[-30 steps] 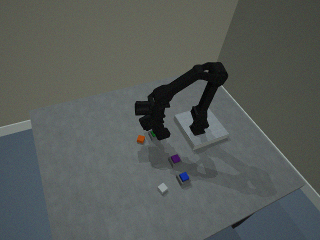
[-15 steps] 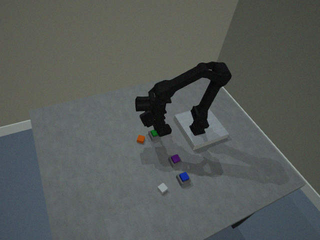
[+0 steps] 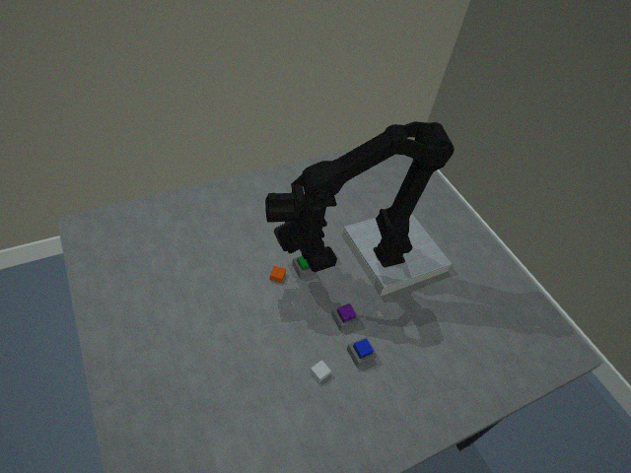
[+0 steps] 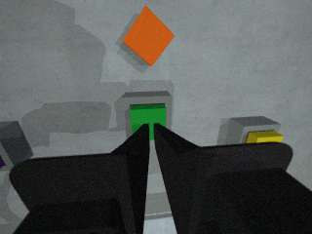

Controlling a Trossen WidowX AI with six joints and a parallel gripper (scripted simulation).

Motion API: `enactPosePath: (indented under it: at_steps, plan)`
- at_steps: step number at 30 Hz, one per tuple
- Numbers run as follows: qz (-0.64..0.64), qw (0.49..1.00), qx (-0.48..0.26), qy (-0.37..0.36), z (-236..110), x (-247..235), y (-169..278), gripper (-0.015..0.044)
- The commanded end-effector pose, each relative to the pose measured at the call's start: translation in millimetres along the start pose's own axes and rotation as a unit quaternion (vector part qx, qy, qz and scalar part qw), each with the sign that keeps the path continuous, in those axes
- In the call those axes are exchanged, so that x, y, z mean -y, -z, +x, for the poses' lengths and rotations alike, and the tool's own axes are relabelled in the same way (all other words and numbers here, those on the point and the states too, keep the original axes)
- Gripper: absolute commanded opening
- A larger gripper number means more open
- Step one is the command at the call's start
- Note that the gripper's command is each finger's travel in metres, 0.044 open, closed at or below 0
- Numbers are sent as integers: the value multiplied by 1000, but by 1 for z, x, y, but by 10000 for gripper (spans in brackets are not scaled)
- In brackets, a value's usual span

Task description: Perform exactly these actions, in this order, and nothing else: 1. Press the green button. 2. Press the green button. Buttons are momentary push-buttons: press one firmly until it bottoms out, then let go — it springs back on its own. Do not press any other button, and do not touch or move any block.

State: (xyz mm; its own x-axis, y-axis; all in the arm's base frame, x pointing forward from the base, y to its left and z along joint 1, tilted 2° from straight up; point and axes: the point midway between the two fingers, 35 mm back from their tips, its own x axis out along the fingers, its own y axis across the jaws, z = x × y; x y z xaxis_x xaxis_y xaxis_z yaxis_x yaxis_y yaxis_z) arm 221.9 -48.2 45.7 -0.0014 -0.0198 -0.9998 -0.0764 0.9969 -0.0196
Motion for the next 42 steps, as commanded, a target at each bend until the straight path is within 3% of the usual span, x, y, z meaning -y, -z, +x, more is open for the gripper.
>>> enactPosePath:
  at_steps: [1,28,32,37,42]
  plan:
    - [-1,1000,-2,-3,9,-1,2,20]
    - [-1,1000,-2,-3,21,-1,3,20]
    - [-1,1000,-2,-3,-12,-1,2,20]
    - [-1,1000,-2,-3,-15,-1,2,20]
    - [-1,1000,0,-5,-27,-36,-23,151]
